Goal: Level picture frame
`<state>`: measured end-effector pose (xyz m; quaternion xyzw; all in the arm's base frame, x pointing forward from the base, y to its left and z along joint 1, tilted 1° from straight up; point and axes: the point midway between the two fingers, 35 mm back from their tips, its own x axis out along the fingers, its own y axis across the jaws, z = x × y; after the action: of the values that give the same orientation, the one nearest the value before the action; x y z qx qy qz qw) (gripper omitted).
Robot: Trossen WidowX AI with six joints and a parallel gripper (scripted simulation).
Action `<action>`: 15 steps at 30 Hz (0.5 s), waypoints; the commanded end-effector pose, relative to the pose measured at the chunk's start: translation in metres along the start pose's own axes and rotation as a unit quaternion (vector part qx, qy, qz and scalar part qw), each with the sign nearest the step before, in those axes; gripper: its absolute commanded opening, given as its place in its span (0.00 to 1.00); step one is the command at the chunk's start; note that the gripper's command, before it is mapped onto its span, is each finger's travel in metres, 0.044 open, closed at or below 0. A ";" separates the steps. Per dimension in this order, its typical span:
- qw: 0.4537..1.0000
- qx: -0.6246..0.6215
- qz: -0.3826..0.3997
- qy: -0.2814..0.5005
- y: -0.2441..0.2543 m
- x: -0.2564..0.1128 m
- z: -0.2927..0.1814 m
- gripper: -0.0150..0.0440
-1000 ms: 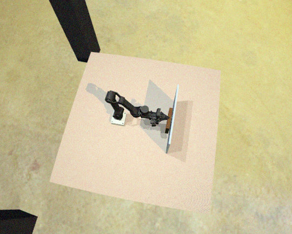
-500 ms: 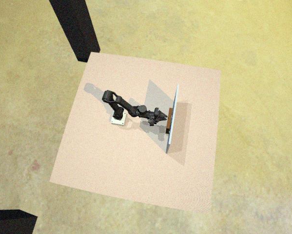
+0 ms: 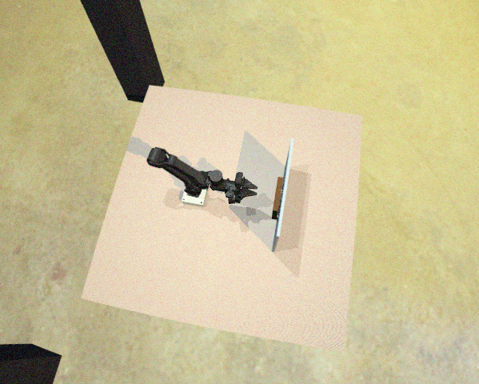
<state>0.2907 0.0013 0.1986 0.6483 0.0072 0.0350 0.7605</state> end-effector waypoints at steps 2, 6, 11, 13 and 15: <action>1.000 -0.002 0.000 0.005 0.010 -0.008 0.005 0.69; 1.000 -0.007 -0.004 0.015 0.023 -0.028 0.011 0.69; 1.000 -0.012 -0.008 0.027 0.034 -0.059 0.011 0.69; 0.999 -0.013 -0.010 0.031 0.037 -0.073 0.008 0.69; 0.999 -0.014 -0.012 0.036 0.039 -0.086 0.004 0.69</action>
<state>0.2344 -0.0087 0.2300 0.6404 0.0312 0.0427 0.7662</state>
